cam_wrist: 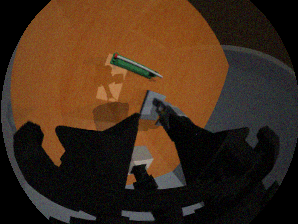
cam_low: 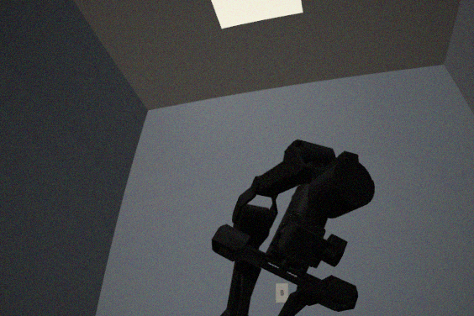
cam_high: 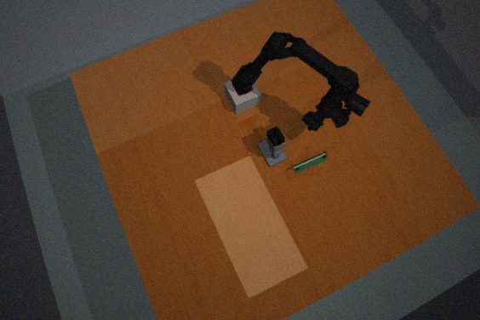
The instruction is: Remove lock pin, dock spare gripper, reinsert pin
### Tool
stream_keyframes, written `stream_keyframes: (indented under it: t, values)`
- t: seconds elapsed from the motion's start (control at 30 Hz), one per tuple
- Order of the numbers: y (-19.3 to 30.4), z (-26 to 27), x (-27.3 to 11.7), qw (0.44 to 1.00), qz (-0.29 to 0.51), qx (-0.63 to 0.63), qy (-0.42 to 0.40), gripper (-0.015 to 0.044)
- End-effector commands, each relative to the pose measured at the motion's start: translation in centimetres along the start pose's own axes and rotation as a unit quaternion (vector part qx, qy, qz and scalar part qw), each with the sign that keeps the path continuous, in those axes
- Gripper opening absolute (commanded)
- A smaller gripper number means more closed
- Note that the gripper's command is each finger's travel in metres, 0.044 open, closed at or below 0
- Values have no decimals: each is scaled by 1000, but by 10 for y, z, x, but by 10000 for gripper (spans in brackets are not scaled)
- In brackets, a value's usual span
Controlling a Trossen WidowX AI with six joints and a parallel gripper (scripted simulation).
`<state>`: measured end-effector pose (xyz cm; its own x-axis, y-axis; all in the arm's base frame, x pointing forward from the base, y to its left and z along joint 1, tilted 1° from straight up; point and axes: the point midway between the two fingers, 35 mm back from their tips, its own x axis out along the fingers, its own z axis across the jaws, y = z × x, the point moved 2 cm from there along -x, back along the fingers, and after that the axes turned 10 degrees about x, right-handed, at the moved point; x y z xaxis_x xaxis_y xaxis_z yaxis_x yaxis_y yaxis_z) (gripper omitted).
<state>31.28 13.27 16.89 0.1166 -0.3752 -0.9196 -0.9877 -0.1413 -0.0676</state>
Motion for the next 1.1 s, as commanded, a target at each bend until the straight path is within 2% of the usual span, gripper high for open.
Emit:
stream_keyframes:
  t: [0.0,0.3,0.83,1.07]
  values:
    - [-44,1,38,933,12,-354,-62,180]
    - [-66,-5,60,817,-15,-569,-93,180]
    - [-68,-6,62,815,-15,-571,-93,180]
    - [-69,7,96,815,-15,-571,-93,180]
